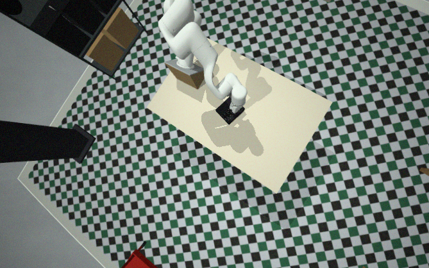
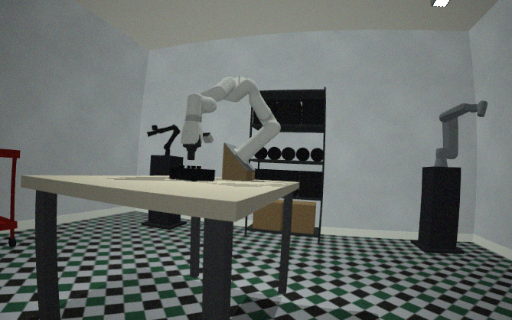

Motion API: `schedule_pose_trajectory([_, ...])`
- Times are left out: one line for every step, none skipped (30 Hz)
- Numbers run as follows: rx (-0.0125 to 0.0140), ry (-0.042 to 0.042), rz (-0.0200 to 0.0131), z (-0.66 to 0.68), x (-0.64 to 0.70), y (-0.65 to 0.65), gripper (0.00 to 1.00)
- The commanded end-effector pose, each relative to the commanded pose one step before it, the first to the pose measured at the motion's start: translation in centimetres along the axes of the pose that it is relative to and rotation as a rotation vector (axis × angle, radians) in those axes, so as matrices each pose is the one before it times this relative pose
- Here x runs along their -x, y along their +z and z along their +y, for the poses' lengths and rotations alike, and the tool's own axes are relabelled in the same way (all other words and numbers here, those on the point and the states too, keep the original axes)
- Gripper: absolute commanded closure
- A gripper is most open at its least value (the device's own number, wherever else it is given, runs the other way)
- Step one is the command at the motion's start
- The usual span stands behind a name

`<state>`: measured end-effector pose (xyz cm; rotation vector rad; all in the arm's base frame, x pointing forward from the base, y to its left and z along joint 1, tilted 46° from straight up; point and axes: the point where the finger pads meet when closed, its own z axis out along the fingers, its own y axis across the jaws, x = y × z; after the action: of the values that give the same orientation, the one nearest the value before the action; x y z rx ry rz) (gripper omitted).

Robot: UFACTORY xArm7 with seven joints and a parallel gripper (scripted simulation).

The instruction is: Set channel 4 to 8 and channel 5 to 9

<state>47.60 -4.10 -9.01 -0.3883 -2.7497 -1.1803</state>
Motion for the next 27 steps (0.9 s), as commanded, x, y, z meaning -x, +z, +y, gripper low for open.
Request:
schedule_pose_trajectory([-0.00128, 0.00028, -0.00469, -0.042, 0.153, -0.201, 1.0])
schedule_pose_trajectory([-0.00001, 0.0, 0.0, 0.0, 0.0, 0.008, 1.0])
schedule_pose_trajectory([-0.00002, 0.0, 0.0, 0.0, 0.0, 0.011, 1.0])
schedule_pose_trajectory([-0.00002, 0.0, 0.0, 0.0, 0.001, 0.013, 1.0])
schedule_pose_trajectory([-0.00003, 0.0, -0.00001, 0.0, 0.001, 0.017, 1.0])
schedule_pose_trajectory([-0.00004, 0.0, -0.00001, 0.0, 0.001, 0.02, 1.0])
schedule_pose_trajectory([-0.00004, 0.00001, -0.00001, 0.0, 0.001, 0.023, 1.0])
schedule_pose_trajectory([-0.00005, 0.00001, -0.00001, 0.0, 0.001, 0.027, 1.0])
schedule_pose_trajectory([-0.00006, 0.00001, -0.00001, 0.0, 0.001, 0.031, 1.0])
schedule_pose_trajectory([-0.00006, 0.00001, -0.00001, 0.0, 0.001, 0.034, 1.0])
schedule_pose_trajectory([-0.00007, 0.00001, -0.00001, 0.0, 0.002, 0.038, 1.0])
schedule_pose_trajectory([-0.00008, 0.00001, -0.00001, -0.001, 0.002, 0.041, 1.0])
schedule_pose_trajectory([-0.00008, 0.00001, -0.00001, -0.001, 0.002, 0.045, 1.0])
schedule_pose_trajectory([-0.00009, 0.00001, -0.00001, -0.001, 0.002, 0.048, 1.0])
schedule_pose_trajectory([0.0, 0.0, 0.0, 0.0, 0.0, 0.0, 1.0])
schedule_pose_trajectory([0.0, 0.0, 0.0, 0.0, 0.0, 0.0, 1.0])
schedule_pose_trajectory([-0.00009, 0.00001, -0.00001, -0.001, 0.002, 0.051, 1.0])
schedule_pose_trajectory([-0.0001, 0.00001, -0.00002, -0.001, 0.002, 0.054, 1.0])
schedule_pose_trajectory([-0.00001, 0.0, 0.0, -0.001, 0.003, 0.06, 1.0])
schedule_pose_trajectory([0.0, 0.0, 0.0, -0.001, 0.003, 0.063, 1.0])
schedule_pose_trajectory([0.0, 0.0, 0.0, -0.001, 0.003, 0.065, 1.0])
schedule_pose_trajectory([0.0, 0.0, 0.0, -0.001, 0.003, 0.068, 1.0])
schedule_pose_trajectory([0.0, 0.0, 0.0, -0.001, 0.003, 0.07, 1.0])
schedule_pose_trajectory([0.0, 0.0, 0.0, -0.001, 0.003, 0.071, 1.0])
schedule_pose_trajectory([0.0, 0.0, 0.0, -0.001, 0.003, 0.073, 1.0])
schedule_pose_trajectory([0.0, 0.0, 0.0, -0.001, 0.003, 0.074, 1.0])
schedule_pose_trajectory([0.0, 0.0, 0.0, -0.001, 0.003, 0.075, 1.0])
